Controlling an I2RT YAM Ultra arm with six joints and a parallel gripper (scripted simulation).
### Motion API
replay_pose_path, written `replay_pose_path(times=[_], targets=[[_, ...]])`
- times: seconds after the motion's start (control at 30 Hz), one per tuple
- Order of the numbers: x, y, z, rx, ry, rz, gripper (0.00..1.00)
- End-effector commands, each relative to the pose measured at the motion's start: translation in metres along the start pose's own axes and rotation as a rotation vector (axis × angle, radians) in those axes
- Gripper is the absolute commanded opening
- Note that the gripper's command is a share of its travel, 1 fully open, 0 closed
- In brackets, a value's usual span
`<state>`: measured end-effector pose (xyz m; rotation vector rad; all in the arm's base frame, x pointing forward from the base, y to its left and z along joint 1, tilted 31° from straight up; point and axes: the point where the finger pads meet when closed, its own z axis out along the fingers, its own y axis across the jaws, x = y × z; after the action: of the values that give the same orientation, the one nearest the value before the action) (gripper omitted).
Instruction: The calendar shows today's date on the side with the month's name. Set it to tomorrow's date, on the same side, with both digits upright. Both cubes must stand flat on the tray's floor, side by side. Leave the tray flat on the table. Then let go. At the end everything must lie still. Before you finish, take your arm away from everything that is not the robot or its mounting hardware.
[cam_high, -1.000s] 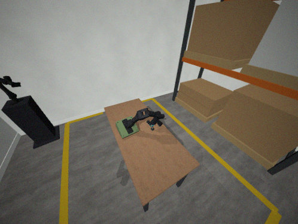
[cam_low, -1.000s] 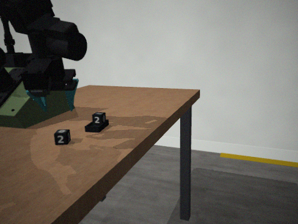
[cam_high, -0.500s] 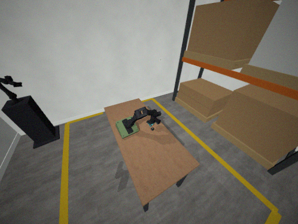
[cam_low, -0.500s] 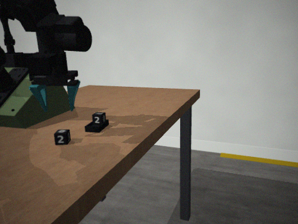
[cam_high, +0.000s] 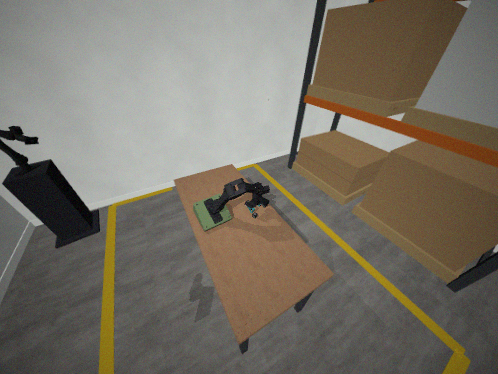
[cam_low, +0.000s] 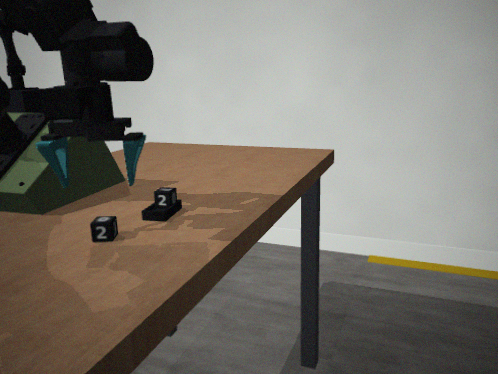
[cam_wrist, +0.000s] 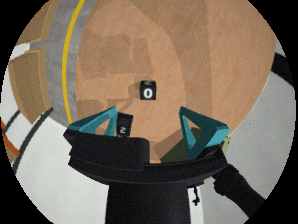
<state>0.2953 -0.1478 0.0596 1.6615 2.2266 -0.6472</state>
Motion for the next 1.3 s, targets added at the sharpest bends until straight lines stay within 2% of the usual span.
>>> replay_pose_path(times=[0.0,0.4,0.43,1.27], targets=[[-0.001,0.0023,-0.0037,-0.01,-0.011,-0.002,1.0],[-0.0014,0.0018,-0.0089,-0.01,-0.011,0.008,1.0],[-0.0014,0.0018,-0.0089,-0.01,-0.011,0.008,0.47],[-0.0014,0.0018,-0.0089,-0.01,-0.011,0.008,0.47]])
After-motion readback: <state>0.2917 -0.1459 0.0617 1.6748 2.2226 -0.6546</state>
